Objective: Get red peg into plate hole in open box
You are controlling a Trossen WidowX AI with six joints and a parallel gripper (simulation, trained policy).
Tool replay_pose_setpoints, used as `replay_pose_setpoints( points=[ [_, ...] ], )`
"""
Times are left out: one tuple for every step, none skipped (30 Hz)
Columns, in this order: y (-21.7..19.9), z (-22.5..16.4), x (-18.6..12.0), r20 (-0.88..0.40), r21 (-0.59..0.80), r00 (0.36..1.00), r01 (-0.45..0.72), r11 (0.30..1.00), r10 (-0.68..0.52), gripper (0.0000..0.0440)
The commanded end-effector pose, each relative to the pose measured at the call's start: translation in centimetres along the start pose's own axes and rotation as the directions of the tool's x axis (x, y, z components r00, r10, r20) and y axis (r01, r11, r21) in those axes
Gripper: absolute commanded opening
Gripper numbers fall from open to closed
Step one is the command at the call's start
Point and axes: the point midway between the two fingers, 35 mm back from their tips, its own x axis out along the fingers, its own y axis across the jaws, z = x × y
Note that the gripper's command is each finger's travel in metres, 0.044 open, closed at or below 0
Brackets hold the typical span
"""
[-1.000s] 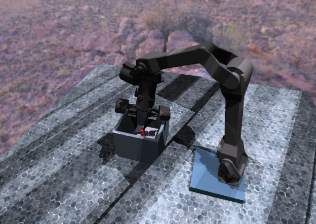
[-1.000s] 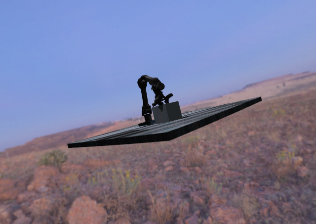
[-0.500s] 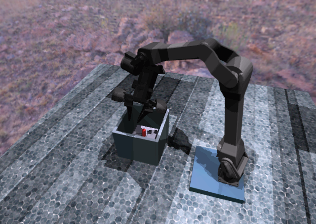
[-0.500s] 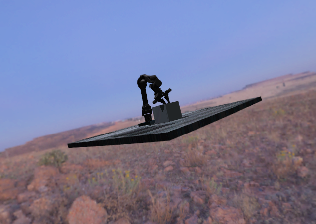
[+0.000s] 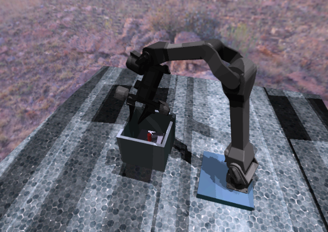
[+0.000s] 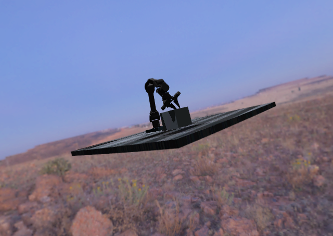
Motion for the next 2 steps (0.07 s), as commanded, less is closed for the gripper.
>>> replay_pose_setpoints(
  points=[
    [0.14,0.32,0.18,-0.018,-0.009,1.000,-0.012,1.000,0.011,0.0131],
    [0.22,0.40,0.16,-0.021,-0.013,1.000,-0.016,1.000,0.016,0.0131]
  ],
)
